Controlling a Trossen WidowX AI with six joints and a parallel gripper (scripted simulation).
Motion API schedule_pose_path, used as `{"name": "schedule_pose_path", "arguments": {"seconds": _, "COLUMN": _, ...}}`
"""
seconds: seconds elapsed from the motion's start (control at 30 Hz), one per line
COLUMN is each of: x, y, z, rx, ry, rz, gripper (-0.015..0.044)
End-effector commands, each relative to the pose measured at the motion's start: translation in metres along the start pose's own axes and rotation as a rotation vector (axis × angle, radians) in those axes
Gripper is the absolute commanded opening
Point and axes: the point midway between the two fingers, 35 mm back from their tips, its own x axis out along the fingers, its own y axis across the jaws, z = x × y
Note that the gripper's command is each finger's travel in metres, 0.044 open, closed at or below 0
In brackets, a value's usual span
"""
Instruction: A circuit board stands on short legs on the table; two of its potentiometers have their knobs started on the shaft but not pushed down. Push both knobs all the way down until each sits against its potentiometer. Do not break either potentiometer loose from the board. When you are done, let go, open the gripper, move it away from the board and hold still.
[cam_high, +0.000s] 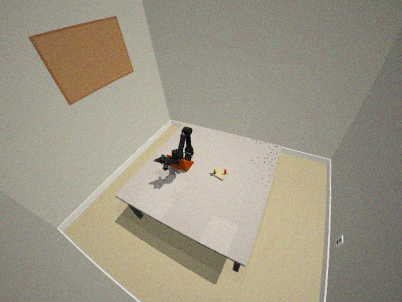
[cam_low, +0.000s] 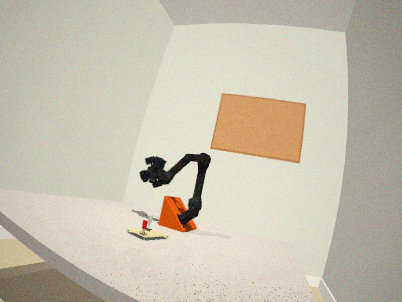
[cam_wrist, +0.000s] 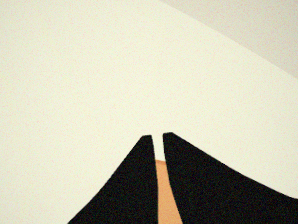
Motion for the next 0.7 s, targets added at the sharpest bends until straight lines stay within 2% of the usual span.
{"name": "schedule_pose_path", "arguments": {"seconds": 0.0, "x": -0.01, "y": -0.021, "z": 0.021, "rx": -0.008, "ry": -0.101, "rz": -0.06, "gripper": 0.0}}
{"name": "schedule_pose_path", "arguments": {"seconds": 0.33, "x": -0.054, "y": -0.064, "z": 0.083, "rx": -0.061, "ry": -0.417, "rz": -0.167, "gripper": 0.0}}
{"name": "schedule_pose_path", "arguments": {"seconds": 0.67, "x": -0.12, "y": -0.085, "z": 0.129, "rx": -0.136, "ry": -0.721, "rz": -0.189, "gripper": 0.0}}
